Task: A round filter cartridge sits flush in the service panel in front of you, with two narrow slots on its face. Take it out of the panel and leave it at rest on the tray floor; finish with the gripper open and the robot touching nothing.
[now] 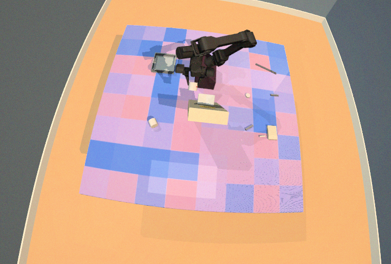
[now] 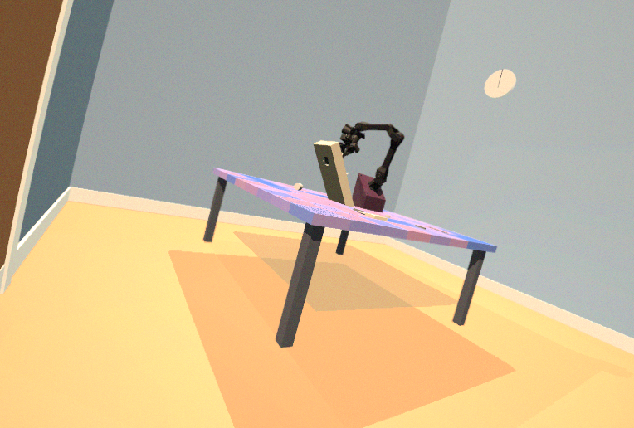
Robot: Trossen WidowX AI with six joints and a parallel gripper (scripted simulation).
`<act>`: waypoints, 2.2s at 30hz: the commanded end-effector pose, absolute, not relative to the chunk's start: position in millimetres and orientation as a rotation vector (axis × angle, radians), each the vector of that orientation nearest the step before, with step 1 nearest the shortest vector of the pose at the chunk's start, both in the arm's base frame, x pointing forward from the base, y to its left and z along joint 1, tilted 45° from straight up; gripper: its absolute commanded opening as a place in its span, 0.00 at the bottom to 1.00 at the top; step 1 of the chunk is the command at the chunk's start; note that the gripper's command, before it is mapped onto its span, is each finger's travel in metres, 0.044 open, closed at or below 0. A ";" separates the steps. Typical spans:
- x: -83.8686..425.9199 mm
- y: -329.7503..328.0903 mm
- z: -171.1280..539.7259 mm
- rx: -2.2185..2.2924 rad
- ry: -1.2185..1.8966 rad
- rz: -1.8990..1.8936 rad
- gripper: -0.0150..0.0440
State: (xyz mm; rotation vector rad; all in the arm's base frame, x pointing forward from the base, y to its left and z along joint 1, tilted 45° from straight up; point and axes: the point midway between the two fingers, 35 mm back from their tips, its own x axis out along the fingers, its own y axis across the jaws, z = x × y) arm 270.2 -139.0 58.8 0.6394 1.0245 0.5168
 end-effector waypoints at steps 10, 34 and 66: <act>239.1 -181.3 14.9 0.790 1.185 0.233 0.25; 146.7 -261.9 -66.2 1.116 1.375 -0.544 0.25; -40.7 -201.0 -183.3 1.333 1.468 -1.251 0.25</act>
